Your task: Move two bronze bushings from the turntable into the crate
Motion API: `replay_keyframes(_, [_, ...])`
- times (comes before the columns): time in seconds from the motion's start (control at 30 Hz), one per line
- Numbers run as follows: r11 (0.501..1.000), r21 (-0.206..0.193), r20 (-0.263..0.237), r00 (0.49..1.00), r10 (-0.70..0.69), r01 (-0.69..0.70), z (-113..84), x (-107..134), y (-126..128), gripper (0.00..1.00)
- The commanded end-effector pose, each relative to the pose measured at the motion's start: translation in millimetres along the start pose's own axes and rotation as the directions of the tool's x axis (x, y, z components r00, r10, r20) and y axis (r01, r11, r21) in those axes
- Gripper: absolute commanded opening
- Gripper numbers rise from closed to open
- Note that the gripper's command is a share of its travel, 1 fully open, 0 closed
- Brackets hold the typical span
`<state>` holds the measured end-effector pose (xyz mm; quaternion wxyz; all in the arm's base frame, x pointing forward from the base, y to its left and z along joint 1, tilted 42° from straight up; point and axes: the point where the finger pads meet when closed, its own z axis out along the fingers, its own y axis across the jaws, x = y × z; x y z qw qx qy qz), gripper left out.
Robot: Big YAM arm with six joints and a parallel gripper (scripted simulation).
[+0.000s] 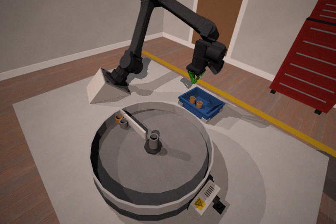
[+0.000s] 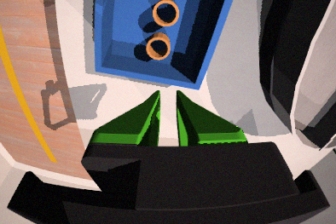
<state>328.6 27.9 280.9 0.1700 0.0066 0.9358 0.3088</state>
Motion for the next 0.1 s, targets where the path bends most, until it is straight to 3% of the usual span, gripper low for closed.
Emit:
replay_keyframes(0.0, [0.999,0.013,0.065,0.996,-0.052,0.052,-26.7,-20.7,13.8,0.14])
replay_keyframes(0.07, [0.999,0.013,0.065,0.996,-0.052,0.052,-26.7,-20.7,13.8,0.14])
